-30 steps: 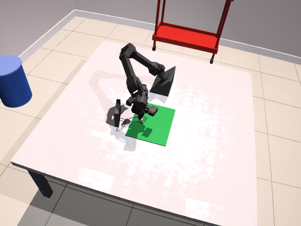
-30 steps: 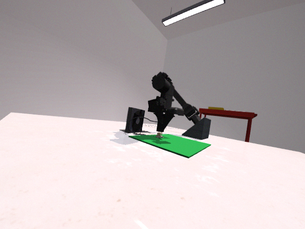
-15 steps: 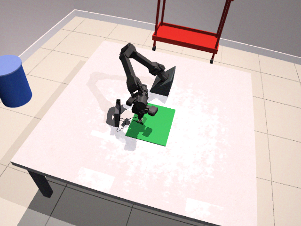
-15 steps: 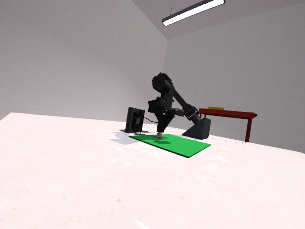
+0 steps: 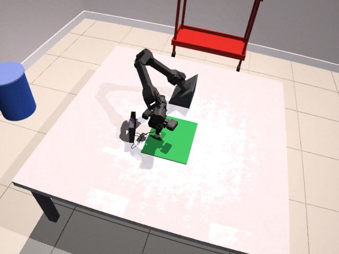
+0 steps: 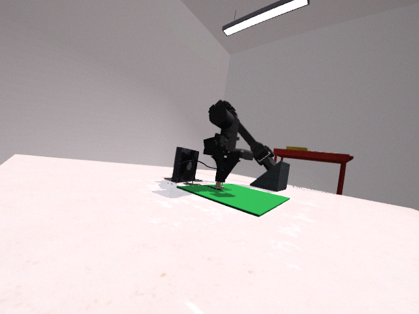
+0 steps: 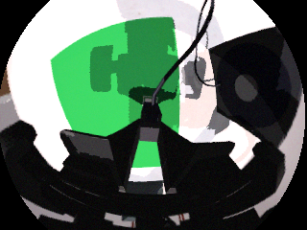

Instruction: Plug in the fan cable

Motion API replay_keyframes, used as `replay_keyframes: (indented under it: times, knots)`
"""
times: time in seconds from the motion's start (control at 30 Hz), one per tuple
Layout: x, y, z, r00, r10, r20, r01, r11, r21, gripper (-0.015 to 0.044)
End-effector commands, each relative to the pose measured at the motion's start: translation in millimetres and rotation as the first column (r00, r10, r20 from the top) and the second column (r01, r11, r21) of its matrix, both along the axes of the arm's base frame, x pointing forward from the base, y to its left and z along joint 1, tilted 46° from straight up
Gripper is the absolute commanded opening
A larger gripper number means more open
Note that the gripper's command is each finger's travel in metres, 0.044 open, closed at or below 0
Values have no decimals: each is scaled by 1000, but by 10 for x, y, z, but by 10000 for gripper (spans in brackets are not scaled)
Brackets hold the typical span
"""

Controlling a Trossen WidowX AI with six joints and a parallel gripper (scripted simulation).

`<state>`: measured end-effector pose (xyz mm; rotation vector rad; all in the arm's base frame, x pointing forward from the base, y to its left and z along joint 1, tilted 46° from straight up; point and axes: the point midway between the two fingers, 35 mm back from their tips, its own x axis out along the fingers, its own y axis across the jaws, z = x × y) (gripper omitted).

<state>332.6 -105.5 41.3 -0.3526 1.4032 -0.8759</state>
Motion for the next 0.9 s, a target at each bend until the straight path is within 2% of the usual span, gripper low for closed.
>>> replay_keyframes:
  times: [0.0, 0.87]
  knots:
    - [-1, -6, -5, 1000, 3, -5, -3, 1000, -3, 0]
    - [-9, -100, -96, 1000, 3, -5, -3, 1000, -4, 0]
